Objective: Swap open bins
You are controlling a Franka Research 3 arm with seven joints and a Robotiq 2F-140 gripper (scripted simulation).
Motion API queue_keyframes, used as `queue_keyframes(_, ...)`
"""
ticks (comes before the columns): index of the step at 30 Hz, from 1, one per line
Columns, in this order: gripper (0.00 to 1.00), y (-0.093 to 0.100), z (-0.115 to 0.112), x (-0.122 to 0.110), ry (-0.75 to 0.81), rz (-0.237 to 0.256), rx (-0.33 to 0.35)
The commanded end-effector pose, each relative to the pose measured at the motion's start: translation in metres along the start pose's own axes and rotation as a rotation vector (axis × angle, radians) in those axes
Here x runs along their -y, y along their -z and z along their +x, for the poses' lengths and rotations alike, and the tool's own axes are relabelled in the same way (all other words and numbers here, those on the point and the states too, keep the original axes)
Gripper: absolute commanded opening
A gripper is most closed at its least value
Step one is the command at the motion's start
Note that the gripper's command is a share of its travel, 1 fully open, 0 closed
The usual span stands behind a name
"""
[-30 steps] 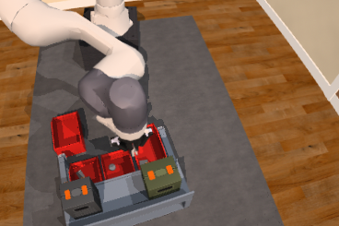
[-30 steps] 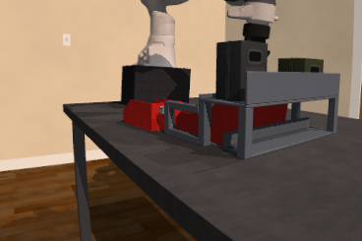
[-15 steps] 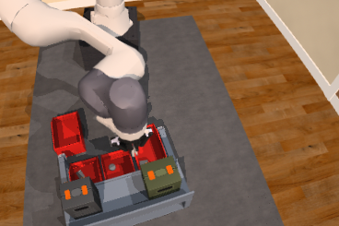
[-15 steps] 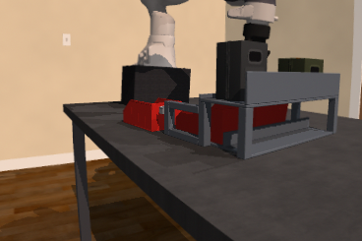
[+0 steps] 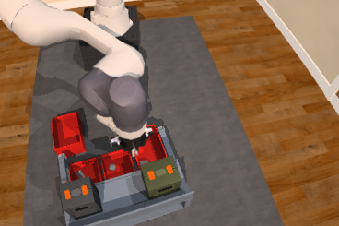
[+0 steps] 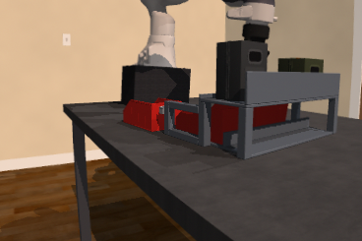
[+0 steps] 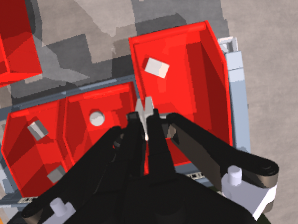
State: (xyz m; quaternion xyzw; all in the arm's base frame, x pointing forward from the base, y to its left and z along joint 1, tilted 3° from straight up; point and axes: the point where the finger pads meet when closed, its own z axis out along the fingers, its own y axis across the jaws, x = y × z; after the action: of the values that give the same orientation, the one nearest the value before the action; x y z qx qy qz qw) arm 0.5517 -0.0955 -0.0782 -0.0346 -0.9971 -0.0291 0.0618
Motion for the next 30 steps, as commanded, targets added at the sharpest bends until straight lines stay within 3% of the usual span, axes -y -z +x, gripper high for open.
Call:
queue_keyframes(1,0.00,0.0005,-0.0020,-0.0001,-0.008,-0.003,0.018)
queue_keyframes(17,0.00,0.0001,-0.0017,-0.0002,-0.008,-0.003,0.024)
queue_keyframes(18,0.06,0.0001,-0.0017,-0.0002,-0.008,-0.003,0.024)
queue_keyframes(30,0.06,0.0001,-0.0017,-0.0002,-0.008,-0.003,0.024)
